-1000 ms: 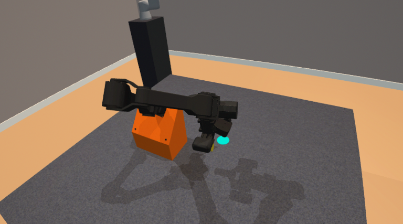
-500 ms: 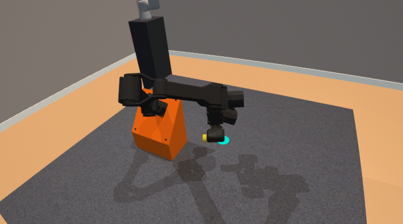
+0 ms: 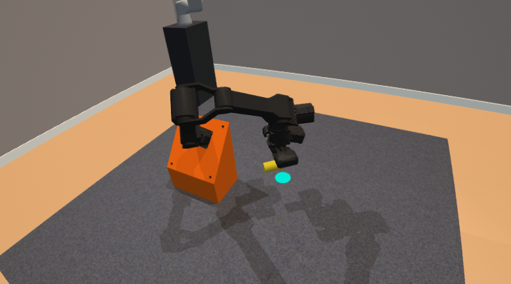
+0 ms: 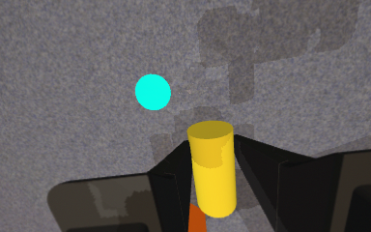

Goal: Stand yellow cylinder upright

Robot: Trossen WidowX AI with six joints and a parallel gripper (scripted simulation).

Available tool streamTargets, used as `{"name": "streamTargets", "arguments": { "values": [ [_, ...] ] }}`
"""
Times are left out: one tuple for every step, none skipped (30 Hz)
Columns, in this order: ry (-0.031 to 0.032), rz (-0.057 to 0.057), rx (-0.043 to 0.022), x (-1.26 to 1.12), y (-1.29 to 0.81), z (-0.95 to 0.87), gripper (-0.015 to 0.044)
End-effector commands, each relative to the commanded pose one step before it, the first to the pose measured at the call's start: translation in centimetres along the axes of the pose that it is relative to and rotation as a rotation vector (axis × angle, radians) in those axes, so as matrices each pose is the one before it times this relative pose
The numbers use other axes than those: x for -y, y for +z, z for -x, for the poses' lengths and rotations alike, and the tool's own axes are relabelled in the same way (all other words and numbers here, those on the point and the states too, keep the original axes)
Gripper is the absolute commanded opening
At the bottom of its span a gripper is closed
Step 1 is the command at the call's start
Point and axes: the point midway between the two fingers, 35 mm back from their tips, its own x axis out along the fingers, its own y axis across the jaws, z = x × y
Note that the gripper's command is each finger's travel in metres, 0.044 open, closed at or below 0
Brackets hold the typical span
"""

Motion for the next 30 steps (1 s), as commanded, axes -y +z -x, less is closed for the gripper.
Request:
{"name": "streamTargets", "arguments": {
  "values": [
    [0.00202,0.0698,0.00249,-1.076,0.733,0.215,0.0105],
    [-0.00019,0.0178,-0.00057,-0.272,0.177,0.014,0.0105],
    [-0.00023,0.0178,-0.00062,-0.271,0.179,0.013,0.0105],
    [-0.00027,0.0177,-0.00067,-0.270,0.180,0.012,0.0105],
    [-0.00031,0.0177,-0.00072,-0.269,0.182,0.011,0.0105],
    [-0.00034,0.0177,-0.00078,-0.268,0.183,0.009,0.0105],
    [-0.00038,0.0177,-0.00083,-0.266,0.184,0.008,0.0105],
    [-0.00041,0.0177,-0.00089,-0.265,0.186,0.007,0.0105],
    [-0.00044,0.0176,-0.00095,-0.264,0.187,0.005,0.0105],
    [-0.00047,0.0176,-0.00100,-0.263,0.188,0.004,0.0105],
    [-0.00051,0.0176,-0.00106,-0.262,0.190,0.002,0.0105],
    [-0.00053,0.0176,-0.00112,-0.260,0.191,0.001,0.0105],
    [-0.00056,0.0176,-0.00118,-0.259,0.192,0.000,0.0105],
    [-0.00059,0.0175,-0.00124,-0.258,0.194,-0.002,0.0105],
    [-0.00062,0.0175,-0.00130,-0.256,0.195,-0.003,0.0105],
    [-0.00064,0.0175,-0.00136,-0.255,0.196,-0.005,0.0105],
    [-0.00066,0.0175,-0.00142,-0.254,0.197,-0.006,0.0105],
    [-0.00069,0.0174,-0.00148,-0.252,0.198,-0.008,0.0105],
    [-0.00071,0.0174,-0.00155,-0.251,0.200,-0.009,0.0105],
    [-0.00073,0.0174,-0.00161,-0.250,0.201,-0.011,0.0105],
    [-0.00075,0.0174,-0.00167,-0.248,0.202,-0.012,0.0105],
    [-0.00077,0.0173,-0.00173,-0.247,0.203,-0.014,0.0105],
    [-0.00064,0.0142,-0.00148,-0.202,0.168,-0.012,0.0105],
    [-0.00039,0.0085,-0.00091,-0.120,0.102,-0.008,0.0105],
    [-0.00013,0.0028,-0.00031,-0.040,0.034,-0.003,0.0105],
    [0.00000,0.0000,0.00000,0.000,0.000,0.000,0.0105],
    [0.00116,0.0001,0.00057,-0.008,-0.002,-0.015,0.0105],
    [0.00347,0.0002,0.00171,-0.024,-0.005,-0.046,0.0105],
    [0.00576,0.0004,0.00287,-0.039,-0.008,-0.075,0.0105],
    [0.00688,0.0004,0.00350,-0.047,-0.009,-0.090,0.0105]
  ]
}}
